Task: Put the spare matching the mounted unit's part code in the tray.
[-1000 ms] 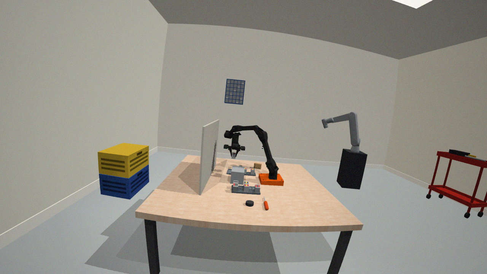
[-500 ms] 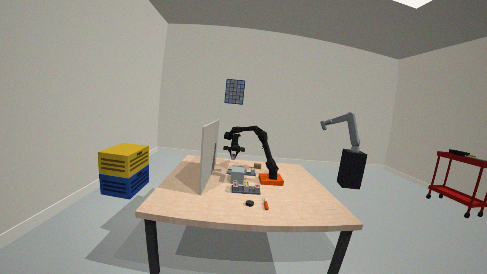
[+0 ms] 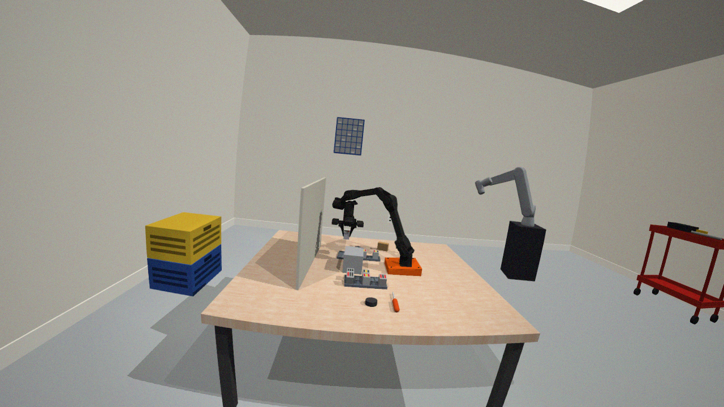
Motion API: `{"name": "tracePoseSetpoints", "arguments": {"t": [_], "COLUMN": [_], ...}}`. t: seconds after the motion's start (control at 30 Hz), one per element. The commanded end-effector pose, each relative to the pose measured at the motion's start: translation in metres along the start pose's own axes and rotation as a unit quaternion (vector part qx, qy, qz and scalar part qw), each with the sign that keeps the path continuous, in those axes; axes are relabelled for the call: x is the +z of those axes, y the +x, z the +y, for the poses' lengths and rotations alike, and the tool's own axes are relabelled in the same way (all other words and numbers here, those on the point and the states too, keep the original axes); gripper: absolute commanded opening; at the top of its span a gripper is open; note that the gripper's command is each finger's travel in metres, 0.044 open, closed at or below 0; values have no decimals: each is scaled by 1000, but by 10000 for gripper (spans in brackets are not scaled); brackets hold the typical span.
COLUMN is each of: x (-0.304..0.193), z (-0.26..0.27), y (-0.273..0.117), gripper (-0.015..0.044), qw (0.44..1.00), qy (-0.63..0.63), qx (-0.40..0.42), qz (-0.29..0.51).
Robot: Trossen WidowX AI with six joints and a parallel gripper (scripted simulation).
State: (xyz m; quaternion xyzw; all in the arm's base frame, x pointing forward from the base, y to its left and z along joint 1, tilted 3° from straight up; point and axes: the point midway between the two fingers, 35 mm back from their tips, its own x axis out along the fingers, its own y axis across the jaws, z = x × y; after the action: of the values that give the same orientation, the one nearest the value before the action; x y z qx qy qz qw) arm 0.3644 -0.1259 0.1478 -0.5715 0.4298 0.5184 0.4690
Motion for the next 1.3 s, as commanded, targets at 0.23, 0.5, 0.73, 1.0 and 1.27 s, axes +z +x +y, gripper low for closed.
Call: {"name": "tracePoseSetpoints", "arguments": {"t": [0.23, 0.5, 0.73, 1.0, 1.27], "x": [1, 0, 0, 0, 0], "z": [0, -1, -1, -1, -1], "y": [10, 16, 21, 27, 34], "gripper": [0, 0, 0, 0, 0], "qw": [1000, 1000, 1000, 1000, 1000], "qy": [-1, -1, -1, -1, -1], "qx": [1, 1, 1, 1, 1], "qz": [-2, -2, -2, -2, -2]}}
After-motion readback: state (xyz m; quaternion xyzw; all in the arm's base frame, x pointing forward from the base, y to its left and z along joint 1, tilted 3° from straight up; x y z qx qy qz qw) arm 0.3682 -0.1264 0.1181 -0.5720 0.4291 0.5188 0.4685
